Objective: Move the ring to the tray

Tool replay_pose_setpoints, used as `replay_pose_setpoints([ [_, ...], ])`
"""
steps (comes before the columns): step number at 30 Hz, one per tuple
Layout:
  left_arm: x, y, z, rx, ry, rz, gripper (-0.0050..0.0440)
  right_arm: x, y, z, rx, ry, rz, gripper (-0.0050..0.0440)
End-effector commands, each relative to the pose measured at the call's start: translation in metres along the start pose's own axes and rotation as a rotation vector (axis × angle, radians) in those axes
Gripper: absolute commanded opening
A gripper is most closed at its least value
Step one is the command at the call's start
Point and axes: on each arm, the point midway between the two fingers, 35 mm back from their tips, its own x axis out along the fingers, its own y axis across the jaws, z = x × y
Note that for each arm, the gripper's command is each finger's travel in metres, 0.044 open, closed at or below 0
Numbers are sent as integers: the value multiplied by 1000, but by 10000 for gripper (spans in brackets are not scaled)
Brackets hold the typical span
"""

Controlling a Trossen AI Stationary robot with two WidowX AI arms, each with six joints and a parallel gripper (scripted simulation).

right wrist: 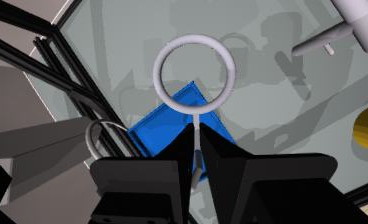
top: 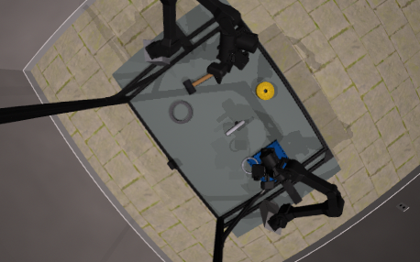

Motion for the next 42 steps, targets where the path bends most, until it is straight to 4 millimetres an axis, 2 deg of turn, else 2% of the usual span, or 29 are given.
replay_pose_setpoints([
  [1, 0, 0, 0, 3, 1, -2, 400, -1, 2, -5, -17, -59, -6, 0],
  [18, 0, 0, 0, 3, 1, -2, 400, -13, -2, -18, -70, -219, -106, 0],
  [22, 0, 0, 0, 3, 1, -2, 400, -10, -2, -21, -71, -218, -101, 0],
  [42, 0, 0, 0, 3, 1, -2, 400, 17, 1, -58, -75, -224, -48, 0],
])
